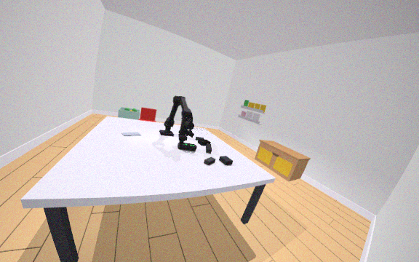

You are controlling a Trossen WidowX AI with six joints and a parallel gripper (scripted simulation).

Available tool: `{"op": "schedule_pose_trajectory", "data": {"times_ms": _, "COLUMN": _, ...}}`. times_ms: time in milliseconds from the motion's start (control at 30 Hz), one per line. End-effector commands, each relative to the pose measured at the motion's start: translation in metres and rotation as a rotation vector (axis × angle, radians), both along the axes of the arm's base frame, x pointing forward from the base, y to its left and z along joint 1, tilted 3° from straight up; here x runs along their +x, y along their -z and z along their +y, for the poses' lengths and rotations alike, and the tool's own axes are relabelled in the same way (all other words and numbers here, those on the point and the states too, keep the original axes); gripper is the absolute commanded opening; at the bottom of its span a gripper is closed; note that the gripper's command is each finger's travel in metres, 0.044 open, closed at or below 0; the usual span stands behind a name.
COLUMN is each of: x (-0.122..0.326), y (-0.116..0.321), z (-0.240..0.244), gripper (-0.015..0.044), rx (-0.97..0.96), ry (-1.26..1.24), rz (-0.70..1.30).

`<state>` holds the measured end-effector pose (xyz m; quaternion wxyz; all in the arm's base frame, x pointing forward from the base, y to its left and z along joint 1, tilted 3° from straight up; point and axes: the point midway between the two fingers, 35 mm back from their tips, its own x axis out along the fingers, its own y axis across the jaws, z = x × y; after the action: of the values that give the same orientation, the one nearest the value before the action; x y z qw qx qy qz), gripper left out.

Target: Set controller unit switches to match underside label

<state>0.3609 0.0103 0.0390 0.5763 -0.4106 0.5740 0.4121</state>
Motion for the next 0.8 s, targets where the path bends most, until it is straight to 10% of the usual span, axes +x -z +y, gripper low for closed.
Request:
{"op": "schedule_pose_trajectory", "data": {"times_ms": 0, "x": -0.007, "y": 0.003, "z": 0.004, "gripper": 0.0000, "rx": 0.007, "ry": -0.004, "rz": 0.017}}
{"op": "schedule_pose_trajectory", "data": {"times_ms": 767, "x": -0.025, "y": 0.003, "z": 0.012, "gripper": 0.0000, "rx": 0.007, "ry": -0.004, "rz": 0.018}}
